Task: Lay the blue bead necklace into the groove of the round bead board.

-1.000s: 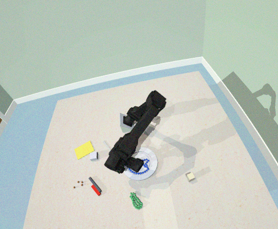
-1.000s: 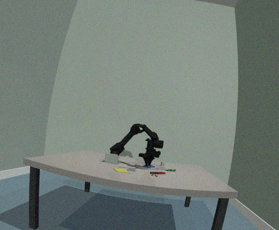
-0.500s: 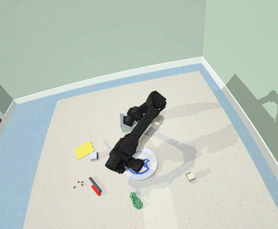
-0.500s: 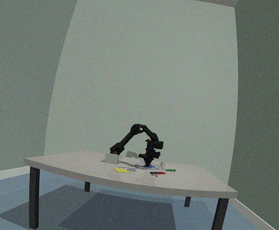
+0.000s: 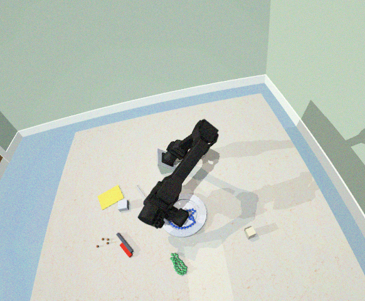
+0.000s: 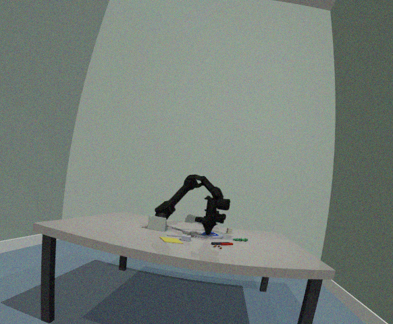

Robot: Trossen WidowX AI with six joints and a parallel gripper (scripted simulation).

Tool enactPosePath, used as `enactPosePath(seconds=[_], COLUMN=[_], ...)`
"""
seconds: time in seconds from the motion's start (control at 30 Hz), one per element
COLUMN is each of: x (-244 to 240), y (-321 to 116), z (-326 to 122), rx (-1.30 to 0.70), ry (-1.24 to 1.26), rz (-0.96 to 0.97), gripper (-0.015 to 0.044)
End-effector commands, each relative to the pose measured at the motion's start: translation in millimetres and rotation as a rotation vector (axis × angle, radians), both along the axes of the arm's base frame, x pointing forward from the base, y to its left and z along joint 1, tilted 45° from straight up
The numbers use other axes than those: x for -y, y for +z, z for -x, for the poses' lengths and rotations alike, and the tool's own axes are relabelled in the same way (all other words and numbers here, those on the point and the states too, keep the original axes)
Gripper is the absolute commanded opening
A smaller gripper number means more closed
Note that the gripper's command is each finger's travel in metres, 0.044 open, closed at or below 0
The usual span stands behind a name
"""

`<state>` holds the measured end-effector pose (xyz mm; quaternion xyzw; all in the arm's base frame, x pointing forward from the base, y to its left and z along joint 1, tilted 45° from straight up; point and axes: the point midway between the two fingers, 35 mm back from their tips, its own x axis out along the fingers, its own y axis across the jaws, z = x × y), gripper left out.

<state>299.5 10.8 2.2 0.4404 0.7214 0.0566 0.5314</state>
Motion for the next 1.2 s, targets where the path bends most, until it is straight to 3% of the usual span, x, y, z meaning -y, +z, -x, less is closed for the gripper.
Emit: enactPosePath(seconds=[0.0,1.17], x=[0,7], y=[0,-8], z=[0,4], rx=[0.0,-0.007], ry=[0.0,-0.004], rz=[0.0,-0.007], gripper=[0.0,0.0])
